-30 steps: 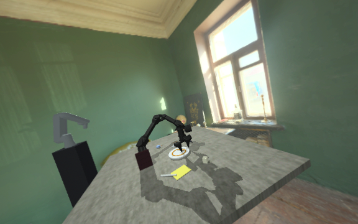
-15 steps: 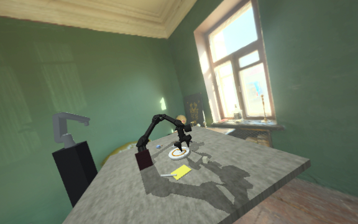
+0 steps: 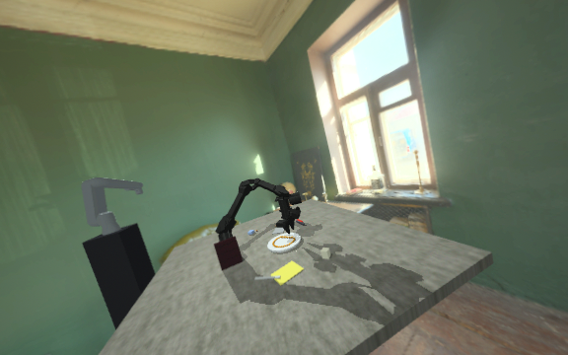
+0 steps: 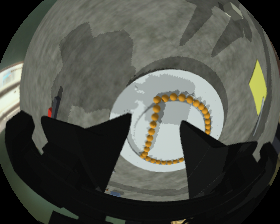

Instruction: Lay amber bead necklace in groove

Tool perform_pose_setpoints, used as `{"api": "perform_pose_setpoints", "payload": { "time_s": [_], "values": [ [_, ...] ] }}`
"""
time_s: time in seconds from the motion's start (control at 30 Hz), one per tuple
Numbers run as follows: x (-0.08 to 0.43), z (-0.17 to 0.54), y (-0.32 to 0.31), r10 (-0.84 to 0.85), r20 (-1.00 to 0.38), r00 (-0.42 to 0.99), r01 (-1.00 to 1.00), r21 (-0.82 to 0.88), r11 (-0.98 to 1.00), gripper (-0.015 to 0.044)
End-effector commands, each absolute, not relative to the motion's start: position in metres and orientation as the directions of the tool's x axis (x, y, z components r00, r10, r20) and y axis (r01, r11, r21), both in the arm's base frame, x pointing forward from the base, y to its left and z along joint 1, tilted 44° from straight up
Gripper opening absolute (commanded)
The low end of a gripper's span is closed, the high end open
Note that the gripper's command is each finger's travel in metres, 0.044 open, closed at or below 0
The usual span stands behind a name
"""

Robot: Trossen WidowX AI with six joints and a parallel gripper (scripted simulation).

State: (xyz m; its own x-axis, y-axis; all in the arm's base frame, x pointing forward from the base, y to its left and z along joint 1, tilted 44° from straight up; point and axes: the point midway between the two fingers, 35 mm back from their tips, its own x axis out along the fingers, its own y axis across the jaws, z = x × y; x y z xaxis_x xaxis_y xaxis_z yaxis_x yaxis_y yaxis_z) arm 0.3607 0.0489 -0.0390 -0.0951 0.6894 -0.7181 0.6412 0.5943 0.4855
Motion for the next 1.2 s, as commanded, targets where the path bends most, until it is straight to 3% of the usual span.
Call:
{"api": "perform_pose_setpoints", "payload": {
  "time_s": [0.0,1.03,1.17],
  "values": [
    [0.36,-0.041,0.05,0.685,-0.722,-0.097,0.628,0.49,0.605,0.012],
    [0.356,-0.067,0.075,0.686,-0.721,-0.097,0.628,0.491,0.604,0.012],
    [0.357,-0.064,0.074,0.682,-0.725,-0.096,0.621,0.492,0.61,0.0015]
  ]
}}
